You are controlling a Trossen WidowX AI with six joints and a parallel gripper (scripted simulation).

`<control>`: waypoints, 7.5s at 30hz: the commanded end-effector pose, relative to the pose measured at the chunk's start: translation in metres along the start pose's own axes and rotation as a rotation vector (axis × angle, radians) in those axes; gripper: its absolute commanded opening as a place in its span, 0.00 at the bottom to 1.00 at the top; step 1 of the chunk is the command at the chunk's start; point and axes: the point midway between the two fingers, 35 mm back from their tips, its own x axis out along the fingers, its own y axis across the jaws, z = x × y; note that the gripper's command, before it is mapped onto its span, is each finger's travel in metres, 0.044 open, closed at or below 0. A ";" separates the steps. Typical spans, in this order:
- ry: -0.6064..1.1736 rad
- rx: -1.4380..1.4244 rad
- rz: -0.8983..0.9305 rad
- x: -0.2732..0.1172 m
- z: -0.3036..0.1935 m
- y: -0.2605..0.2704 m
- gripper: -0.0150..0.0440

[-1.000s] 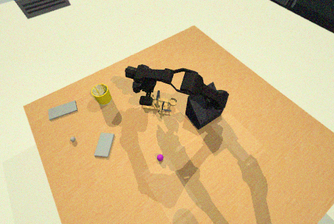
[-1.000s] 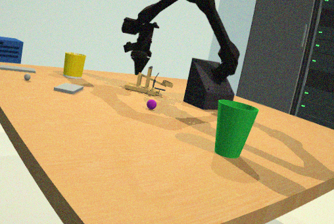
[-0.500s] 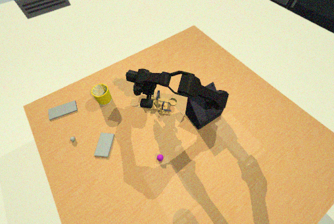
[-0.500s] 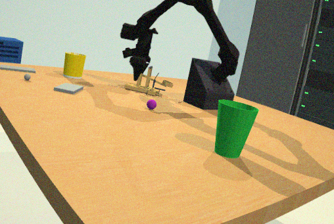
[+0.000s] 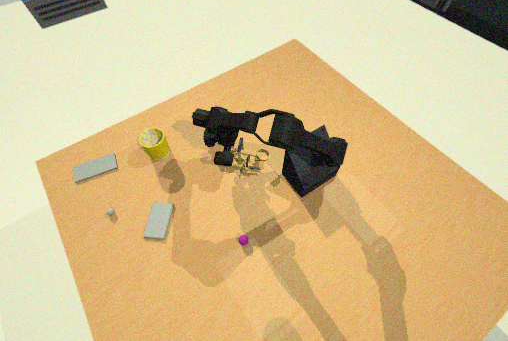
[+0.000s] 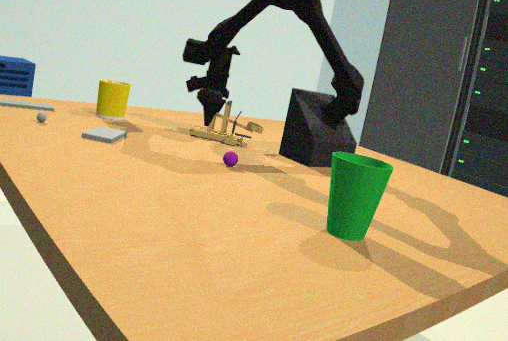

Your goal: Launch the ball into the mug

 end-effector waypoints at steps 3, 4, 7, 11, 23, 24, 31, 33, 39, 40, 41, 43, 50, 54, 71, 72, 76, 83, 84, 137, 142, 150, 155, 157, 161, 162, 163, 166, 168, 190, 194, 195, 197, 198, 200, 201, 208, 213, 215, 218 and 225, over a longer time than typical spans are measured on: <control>-0.001 0.000 0.000 0.000 0.000 0.000 0.56; -0.001 0.000 0.000 0.000 0.000 0.000 0.51; -0.001 0.000 0.000 0.000 0.000 0.000 0.44; -0.001 0.000 0.000 -0.003 0.000 0.000 0.37; 0.000 0.001 0.002 -0.047 0.002 0.000 0.25; 0.000 0.001 0.002 -0.045 0.002 0.000 0.25; 0.000 0.001 0.003 -0.034 0.002 0.000 0.25; 0.000 0.001 0.003 -0.030 0.002 0.000 0.25; 0.000 0.001 0.004 -0.020 0.003 0.001 0.25; 0.000 0.001 0.004 -0.019 0.003 0.001 0.25; 0.000 0.001 0.004 -0.017 0.003 0.001 0.25; 0.001 0.001 0.005 -0.014 0.002 0.001 0.25; 0.001 0.001 0.006 -0.002 0.002 0.001 0.25; 0.002 0.001 0.007 0.004 0.001 0.001 0.25; 0.004 -0.003 -0.001 -0.001 0.001 0.001 0.74; 0.004 -0.003 -0.001 -0.001 0.001 0.001 0.79; 0.003 -0.002 -0.001 -0.012 0.003 0.001 0.97; 0.002 0.001 -0.004 -0.102 0.002 -0.001 1.00; 0.002 0.001 -0.004 -0.102 0.002 -0.001 1.00; 0.004 -0.756 0.028 -0.018 -0.105 0.311 0.76; 0.004 -0.756 0.028 -0.015 -0.105 0.311 0.76; 0.005 -0.756 0.029 -0.002 -0.104 0.311 0.76; 0.005 -0.756 0.029 0.006 -0.104 0.311 0.76; 0.005 -0.756 0.029 0.009 -0.105 0.311 0.76; 0.005 -0.756 0.030 0.016 -0.105 0.311 0.76; 0.005 -0.756 0.030 0.017 -0.105 0.311 0.76; 0.005 -0.756 0.030 0.019 -0.105 0.311 0.76; 0.005 -0.756 0.030 0.021 -0.105 0.311 0.76; 0.005 -0.756 0.030 0.021 -0.105 0.311 0.67; 0.001 -0.756 0.021 -0.033 -0.098 0.310 0.25; 0.001 -0.756 0.020 -0.063 -0.099 0.307 0.25; 0.002 -0.756 0.021 -0.071 -0.099 0.306 0.25; 0.002 -0.756 0.022 -0.086 -0.101 0.305 0.25; 0.003 -0.756 0.022 -0.094 -0.102 0.304 0.25; 0.004 -0.756 0.024 -0.103 -0.103 0.303 0.25; 0.004 -0.756 0.024 -0.105 -0.104 0.303 0.25; 0.014 -0.698 0.005 -0.103 -0.093 0.281 0.25; 0.042 -0.584 -0.025 -0.099 -0.076 0.236 0.25; 0.056 -0.539 -0.035 -0.098 -0.071 0.218 0.25; 0.078 -0.473 -0.046 -0.096 -0.067 0.191 0.25; 0.140 -0.325 -0.059 -0.089 -0.066 0.130 0.25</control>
